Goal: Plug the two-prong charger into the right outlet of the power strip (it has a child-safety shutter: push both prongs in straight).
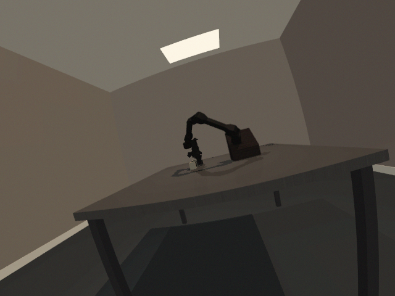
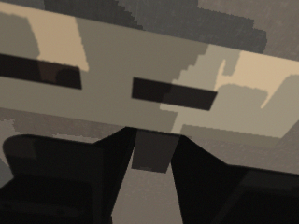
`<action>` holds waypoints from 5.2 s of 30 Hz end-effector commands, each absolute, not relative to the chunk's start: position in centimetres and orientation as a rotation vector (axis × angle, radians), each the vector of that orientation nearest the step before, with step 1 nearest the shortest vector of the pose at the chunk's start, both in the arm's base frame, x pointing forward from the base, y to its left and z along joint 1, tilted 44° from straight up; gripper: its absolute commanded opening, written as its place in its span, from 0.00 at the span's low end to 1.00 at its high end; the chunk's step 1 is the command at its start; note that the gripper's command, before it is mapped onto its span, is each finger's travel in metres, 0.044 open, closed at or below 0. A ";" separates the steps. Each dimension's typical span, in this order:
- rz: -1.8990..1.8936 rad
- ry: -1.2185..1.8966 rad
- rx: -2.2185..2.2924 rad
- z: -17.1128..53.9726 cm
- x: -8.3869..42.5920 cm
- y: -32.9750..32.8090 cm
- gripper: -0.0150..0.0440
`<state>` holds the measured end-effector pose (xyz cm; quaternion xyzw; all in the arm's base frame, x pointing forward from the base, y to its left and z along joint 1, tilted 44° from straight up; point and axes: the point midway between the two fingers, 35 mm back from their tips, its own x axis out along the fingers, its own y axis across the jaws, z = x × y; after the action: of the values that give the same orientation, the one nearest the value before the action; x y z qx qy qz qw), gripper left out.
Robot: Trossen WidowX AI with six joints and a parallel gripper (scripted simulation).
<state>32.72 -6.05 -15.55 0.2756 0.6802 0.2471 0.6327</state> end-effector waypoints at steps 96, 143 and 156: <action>0.567 1.549 0.627 -15.6 32.0 -6.0 1.00; 0.566 1.542 0.623 -15.6 28.5 -6.0 1.00; 0.566 1.543 0.623 -15.6 27.0 -5.9 1.00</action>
<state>27.57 -6.00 -15.48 0.2770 0.6740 0.2463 0.6390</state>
